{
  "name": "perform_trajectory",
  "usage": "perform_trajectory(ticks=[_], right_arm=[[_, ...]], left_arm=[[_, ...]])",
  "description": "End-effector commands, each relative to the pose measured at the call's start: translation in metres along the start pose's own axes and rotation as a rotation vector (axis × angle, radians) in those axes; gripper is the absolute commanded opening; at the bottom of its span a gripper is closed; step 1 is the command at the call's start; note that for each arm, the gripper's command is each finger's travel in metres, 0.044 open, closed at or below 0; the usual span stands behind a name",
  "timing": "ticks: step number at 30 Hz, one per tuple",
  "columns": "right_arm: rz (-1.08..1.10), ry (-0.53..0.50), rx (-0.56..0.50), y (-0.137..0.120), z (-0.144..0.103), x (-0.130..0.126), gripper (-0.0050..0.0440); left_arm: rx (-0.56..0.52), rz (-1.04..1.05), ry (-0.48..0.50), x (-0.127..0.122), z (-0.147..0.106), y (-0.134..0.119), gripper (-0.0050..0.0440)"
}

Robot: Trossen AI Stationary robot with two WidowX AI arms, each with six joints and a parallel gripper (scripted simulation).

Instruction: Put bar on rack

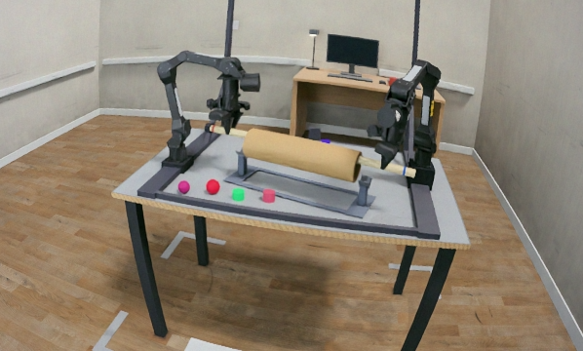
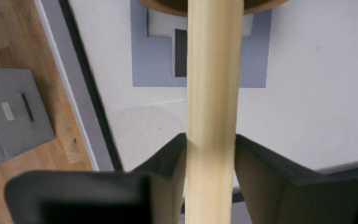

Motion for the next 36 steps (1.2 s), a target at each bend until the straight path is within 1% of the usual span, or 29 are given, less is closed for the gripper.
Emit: perform_trajectory(ticks=[1, 4, 6, 11, 12, 14, 15, 16, 19, 28, 29, 31, 32, 36], right_arm=[[-0.005, -0.009, 0.023, 0.001, 0.0, -0.002, 0.005], [-0.004, -0.009, 0.023, 0.001, 0.003, -0.002, 0.005], [-0.004, -0.009, 0.02, 0.001, 0.006, -0.002, 0.005], [-0.005, -0.007, 0.01, 0.001, 0.015, -0.002, 0.005], [-0.005, -0.009, 0.026, -0.001, 0.008, -0.002, 0.005], [-0.005, -0.009, 0.026, -0.001, 0.008, -0.002, 0.005], [-0.005, -0.007, 0.012, 0.001, 0.016, -0.002, 0.005], [-0.005, -0.007, 0.005, 0.001, 0.02, -0.002, 0.005], [-0.006, -0.008, 0.021, 0.001, 0.02, -0.002, 0.005], [-0.006, -0.007, 0.009, 0.001, 0.034, -0.002, 0.005], [-0.006, -0.009, 0.028, -0.001, 0.027, -0.002, 0.005], [-0.006, -0.009, 0.028, -0.001, 0.027, -0.002, 0.005], [-0.005, -0.006, 0.005, 0.001, 0.037, -0.002, 0.005], [-0.006, -0.008, 0.014, 0.001, 0.041, -0.002, 0.005]], left_arm=[[0.006, -0.01, 0.01, 0.002, 0.005, -0.003, 0.005], [-0.006, -0.006, 0.032, 0.003, 0.0, -0.002, 0.005], [0.005, -0.01, 0.013, 0.003, 0.009, -0.004, 0.005], [0.002, -0.009, 0.018, 0.004, 0.014, -0.004, 0.005], [-0.013, -0.004, 0.045, 0.005, 0.003, -0.001, 0.005], [-0.013, -0.004, 0.045, 0.005, 0.003, -0.001, 0.005], [0.002, -0.009, 0.018, 0.003, 0.016, -0.005, 0.005], [0.006, -0.01, 0.011, 0.003, 0.02, -0.006, 0.005], [0.004, -0.01, 0.014, 0.004, 0.023, -0.006, 0.005], [0.003, -0.01, 0.017, 0.004, 0.033, -0.008, 0.005], [-0.012, -0.005, 0.044, 0.007, 0.022, -0.004, 0.005], [-0.012, -0.005, 0.044, 0.007, 0.022, -0.004, 0.005], [0.005, -0.011, 0.014, 0.004, 0.036, -0.009, 0.005], [0.004, -0.011, 0.014, 0.005, 0.041, -0.009, 0.005]])
Point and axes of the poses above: on each arm, the point midway between the two fingers, 35 mm back from their tips, its own z axis out along the fingers, its own x axis across the jaws, y = z × x, the point moved 3 cm from there along -z, back along the fingers, and after that the axes turned 15 degrees about -z, right-handed, at the moved point
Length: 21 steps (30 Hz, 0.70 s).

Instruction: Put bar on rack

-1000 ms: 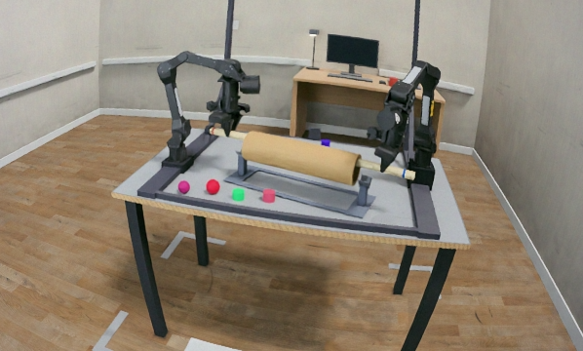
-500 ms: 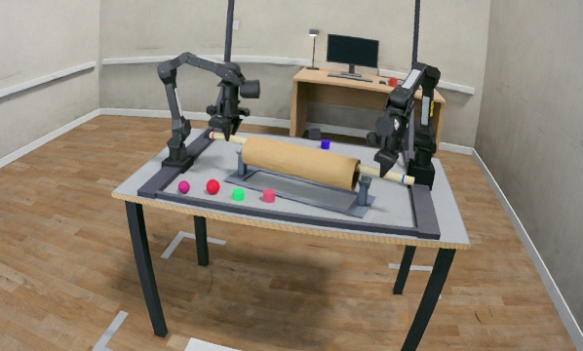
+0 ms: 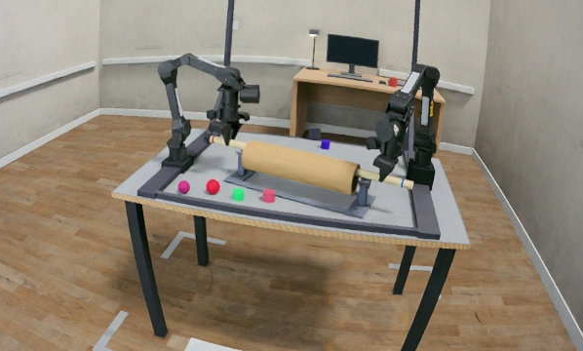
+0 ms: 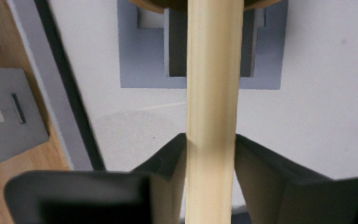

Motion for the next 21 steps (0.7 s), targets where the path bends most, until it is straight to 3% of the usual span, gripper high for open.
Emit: perform_trajectory(ticks=[1, 9, 12, 14, 15, 21], right_arm=[[-0.006, -0.01, 0.023, 0.001, -0.001, -0.002, 0.005], [-0.005, -0.01, 0.013, 0.0, 0.011, -0.002, 0.005], [-0.005, -0.012, 0.032, -0.001, 0.004, -0.003, 0.005], [-0.006, -0.01, 0.007, 0.001, 0.014, -0.002, 0.005], [-0.006, -0.012, 0.038, -0.003, 0.002, -0.003, 0.005], [-0.006, -0.011, 0.042, -0.003, 0.001, -0.002, 0.005]], left_arm=[[-0.003, -0.009, 0.024, 0.004, 0.0, -0.002, 0.005], [-0.002, -0.01, 0.023, 0.005, 0.009, -0.003, 0.005], [-0.019, -0.004, 0.053, 0.008, -0.002, 0.0, 0.005], [0.001, -0.01, 0.017, 0.004, 0.013, -0.005, 0.005], [-0.024, -0.002, 0.061, 0.01, -0.004, 0.002, 0.044], [-0.016, 0.0, 0.043, 0.006, 0.001, 0.001, 0.044]])
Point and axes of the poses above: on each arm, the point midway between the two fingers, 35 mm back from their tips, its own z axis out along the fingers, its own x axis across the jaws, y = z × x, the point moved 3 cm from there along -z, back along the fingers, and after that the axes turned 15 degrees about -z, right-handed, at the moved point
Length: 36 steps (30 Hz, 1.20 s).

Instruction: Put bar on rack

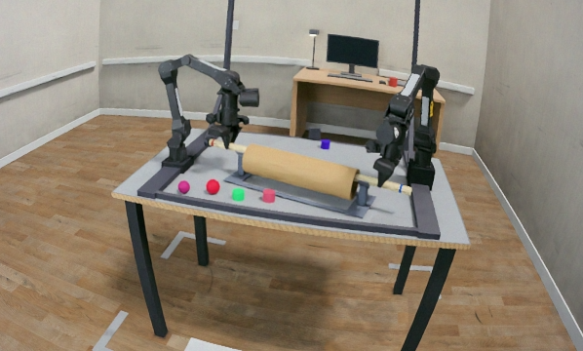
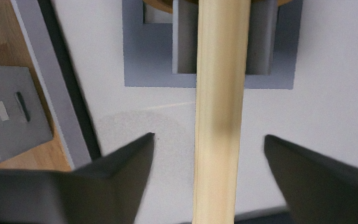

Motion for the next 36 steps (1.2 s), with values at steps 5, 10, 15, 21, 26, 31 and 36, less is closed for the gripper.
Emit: perform_trajectory(ticks=[5, 10, 15, 21, 26, 31, 36], right_arm=[[-0.005, -0.007, 0.046, -0.005, -0.011, -0.002, 0.005], [-0.005, -0.007, 0.046, -0.005, -0.011, -0.002, 0.005], [-0.005, -0.007, 0.047, -0.006, -0.011, -0.002, 0.044], [-0.003, -0.006, 0.036, -0.005, -0.008, -0.001, 0.044], [-0.003, -0.005, 0.033, -0.004, -0.008, -0.001, 0.044], [-0.003, -0.006, 0.036, -0.005, -0.008, -0.001, 0.044], [-0.003, -0.006, 0.036, -0.005, -0.008, -0.001, 0.044]], left_arm=[[-0.011, 0.003, 0.023, 0.002, -0.008, 0.003, 0.044], [-0.011, 0.003, 0.023, 0.002, -0.008, 0.003, 0.044], [-0.011, 0.003, 0.023, 0.002, -0.008, 0.003, 0.044], [-0.011, 0.003, 0.023, 0.002, -0.008, 0.003, 0.044], [-0.011, 0.003, 0.023, 0.002, -0.008, 0.003, 0.044], [-0.011, 0.003, 0.023, 0.002, -0.008, 0.003, 0.044], [-0.02, 0.007, 0.037, 0.004, -0.022, 0.004, 0.044]])
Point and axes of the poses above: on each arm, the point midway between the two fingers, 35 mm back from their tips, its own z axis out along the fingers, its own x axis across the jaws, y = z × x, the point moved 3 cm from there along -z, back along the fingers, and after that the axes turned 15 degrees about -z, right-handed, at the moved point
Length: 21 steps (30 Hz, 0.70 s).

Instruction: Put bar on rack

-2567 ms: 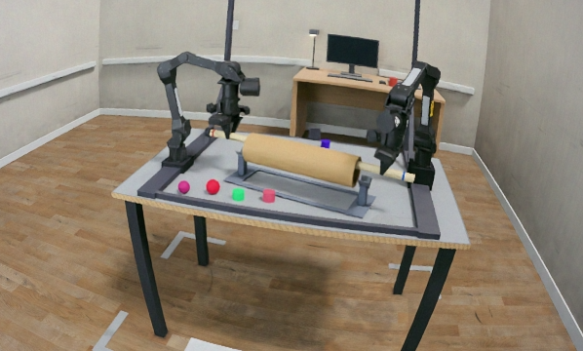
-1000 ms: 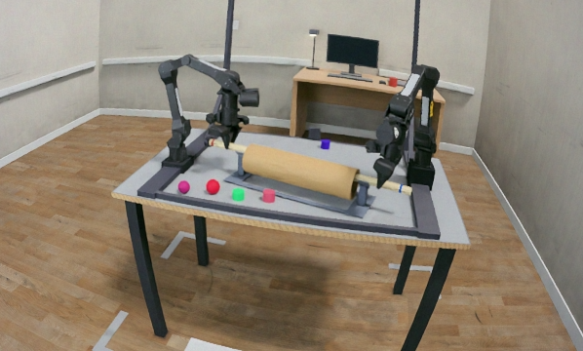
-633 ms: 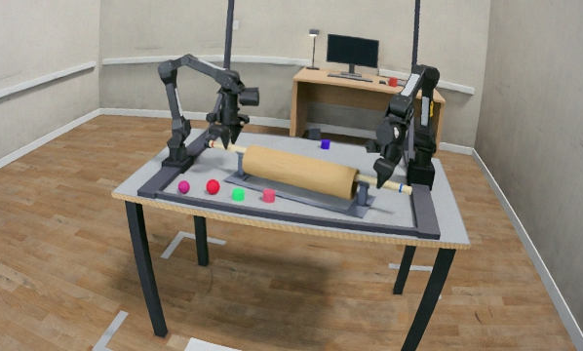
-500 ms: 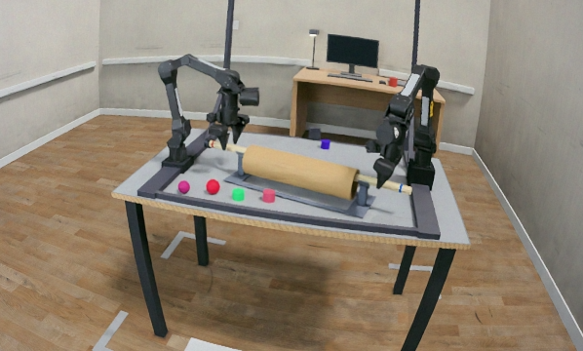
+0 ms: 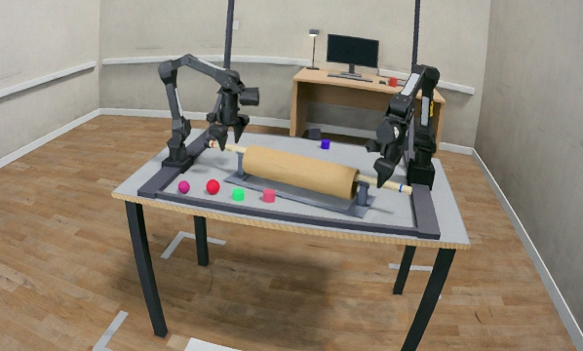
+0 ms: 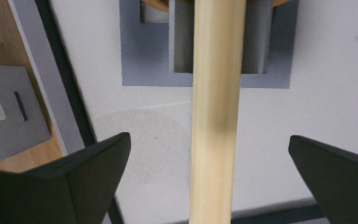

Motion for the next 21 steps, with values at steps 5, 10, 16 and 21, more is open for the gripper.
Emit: perform_trajectory(ticks=[5, 10, 16, 21], right_arm=[[-0.002, -0.004, 0.024, -0.003, -0.005, -0.001, 0.044], [-0.002, -0.004, 0.024, -0.003, -0.005, -0.001, 0.044], [-0.002, -0.004, 0.024, -0.003, -0.005, -0.001, 0.044], [-0.002, -0.004, 0.024, -0.003, -0.005, -0.001, 0.044]], left_arm=[[-0.027, 0.01, 0.047, 0.005, -0.035, 0.004, 0.044], [-0.027, 0.009, 0.044, 0.005, -0.047, 0.004, 0.044], [-0.027, 0.009, 0.043, 0.004, -0.067, 0.003, 0.044], [-0.016, 0.006, 0.024, 0.003, -0.064, 0.002, 0.044]])
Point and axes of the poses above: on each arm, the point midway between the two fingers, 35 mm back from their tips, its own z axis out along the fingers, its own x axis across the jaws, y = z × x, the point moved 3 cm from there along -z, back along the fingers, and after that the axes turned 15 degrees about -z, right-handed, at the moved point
